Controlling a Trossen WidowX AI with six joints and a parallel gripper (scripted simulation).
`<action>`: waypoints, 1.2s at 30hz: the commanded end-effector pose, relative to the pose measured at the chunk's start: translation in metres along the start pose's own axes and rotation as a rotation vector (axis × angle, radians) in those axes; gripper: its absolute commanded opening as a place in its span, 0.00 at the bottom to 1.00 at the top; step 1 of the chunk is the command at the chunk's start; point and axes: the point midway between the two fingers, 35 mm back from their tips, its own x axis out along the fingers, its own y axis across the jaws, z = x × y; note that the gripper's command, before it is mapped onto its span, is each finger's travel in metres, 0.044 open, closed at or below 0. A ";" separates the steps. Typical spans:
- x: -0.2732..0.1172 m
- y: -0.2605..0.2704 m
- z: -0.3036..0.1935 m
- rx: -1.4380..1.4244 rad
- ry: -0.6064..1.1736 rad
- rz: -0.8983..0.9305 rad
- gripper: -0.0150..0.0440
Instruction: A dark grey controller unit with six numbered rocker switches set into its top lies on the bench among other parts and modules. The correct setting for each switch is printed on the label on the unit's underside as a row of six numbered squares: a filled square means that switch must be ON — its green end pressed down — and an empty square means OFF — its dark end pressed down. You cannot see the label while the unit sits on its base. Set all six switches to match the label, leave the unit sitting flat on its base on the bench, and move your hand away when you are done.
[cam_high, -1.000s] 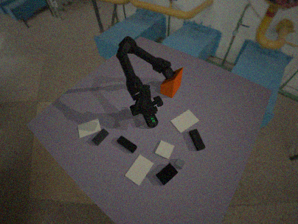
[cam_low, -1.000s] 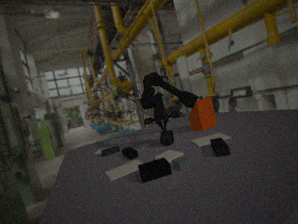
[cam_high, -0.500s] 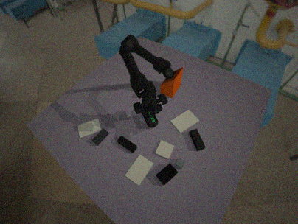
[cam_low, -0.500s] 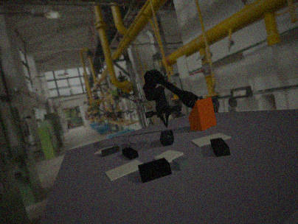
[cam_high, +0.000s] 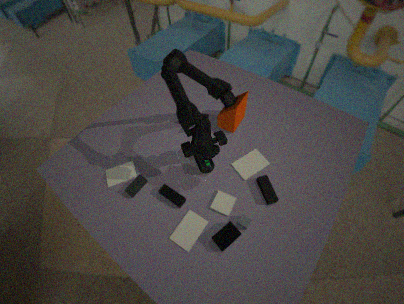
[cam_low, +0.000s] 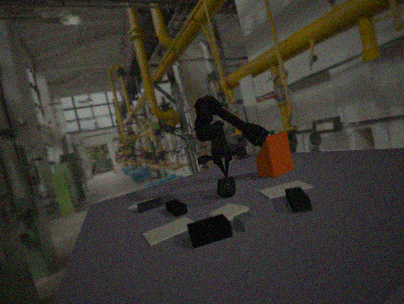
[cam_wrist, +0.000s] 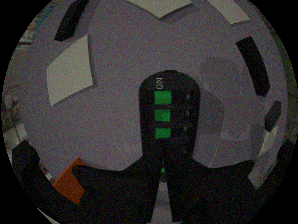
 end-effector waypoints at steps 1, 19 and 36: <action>0.008 0.001 -0.002 -0.010 0.006 -0.001 0.25; 0.026 0.001 -0.002 -0.010 0.007 -0.001 0.25; -0.019 0.002 -0.001 -0.010 0.006 0.000 0.25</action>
